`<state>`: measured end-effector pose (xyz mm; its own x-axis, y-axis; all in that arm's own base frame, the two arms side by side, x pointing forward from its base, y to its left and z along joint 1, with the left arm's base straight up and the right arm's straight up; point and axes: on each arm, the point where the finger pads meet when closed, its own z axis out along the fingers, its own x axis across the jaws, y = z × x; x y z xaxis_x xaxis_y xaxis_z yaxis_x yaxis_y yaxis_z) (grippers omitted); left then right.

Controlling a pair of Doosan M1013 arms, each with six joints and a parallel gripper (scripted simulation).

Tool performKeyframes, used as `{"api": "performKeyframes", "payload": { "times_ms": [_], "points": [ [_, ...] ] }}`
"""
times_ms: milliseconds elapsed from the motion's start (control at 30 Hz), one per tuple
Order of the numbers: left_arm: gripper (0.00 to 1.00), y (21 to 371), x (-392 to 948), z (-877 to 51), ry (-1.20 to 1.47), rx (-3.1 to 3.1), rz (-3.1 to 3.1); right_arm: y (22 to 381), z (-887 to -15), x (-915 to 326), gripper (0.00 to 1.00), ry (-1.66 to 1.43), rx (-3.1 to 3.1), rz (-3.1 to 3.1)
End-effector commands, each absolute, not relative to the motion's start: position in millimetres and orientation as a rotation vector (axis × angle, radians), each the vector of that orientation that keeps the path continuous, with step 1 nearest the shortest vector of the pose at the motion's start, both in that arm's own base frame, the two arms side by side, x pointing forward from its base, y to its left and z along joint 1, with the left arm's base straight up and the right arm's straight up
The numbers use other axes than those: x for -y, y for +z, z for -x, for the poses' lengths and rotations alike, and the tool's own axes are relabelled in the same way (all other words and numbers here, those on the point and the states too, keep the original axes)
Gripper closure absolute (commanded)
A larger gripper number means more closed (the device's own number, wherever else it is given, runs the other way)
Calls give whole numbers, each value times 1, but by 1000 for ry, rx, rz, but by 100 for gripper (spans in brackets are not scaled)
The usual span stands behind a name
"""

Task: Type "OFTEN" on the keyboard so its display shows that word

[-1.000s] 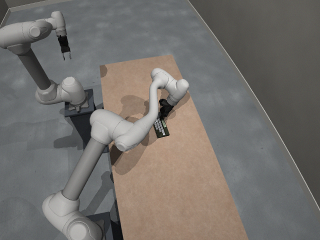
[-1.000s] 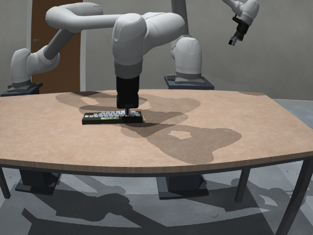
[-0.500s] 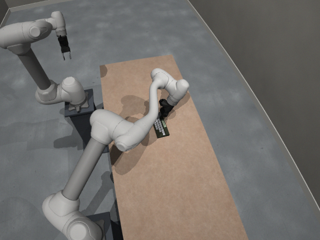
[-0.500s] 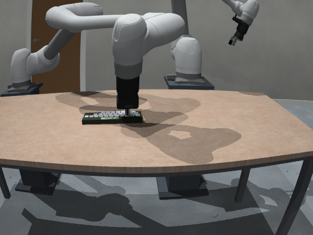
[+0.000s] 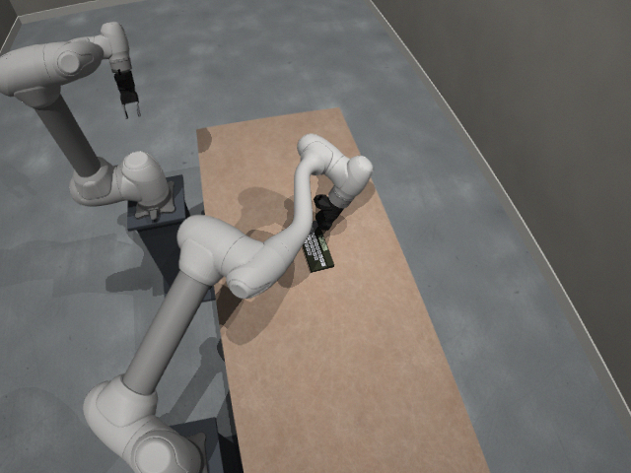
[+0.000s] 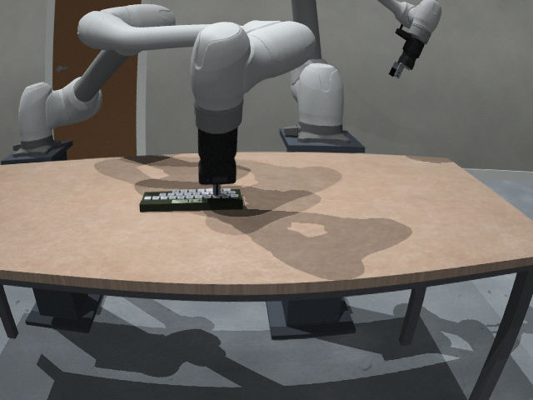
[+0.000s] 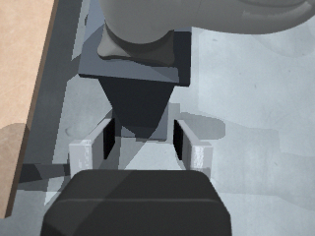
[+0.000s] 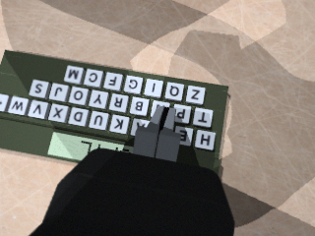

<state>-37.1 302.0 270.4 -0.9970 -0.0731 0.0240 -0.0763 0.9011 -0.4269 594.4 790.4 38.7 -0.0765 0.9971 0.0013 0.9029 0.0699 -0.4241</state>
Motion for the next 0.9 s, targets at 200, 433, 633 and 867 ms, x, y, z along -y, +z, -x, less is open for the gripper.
{"api": "performKeyframes", "payload": {
  "times_ms": [200,433,633,867],
  "points": [
    [0,269,-301,39,678,3058,-113,48,-598,-785,100,452,2061,1914],
    [0,269,-301,39,678,3058,-113,48,-601,-761,100,448,2065,1912],
    [0,269,-301,39,678,3058,-113,48,-605,-695,100,449,2065,1911],
    [0,269,-301,39,678,3058,-113,47,-609,-639,100,449,2066,1911]
  ]
}}
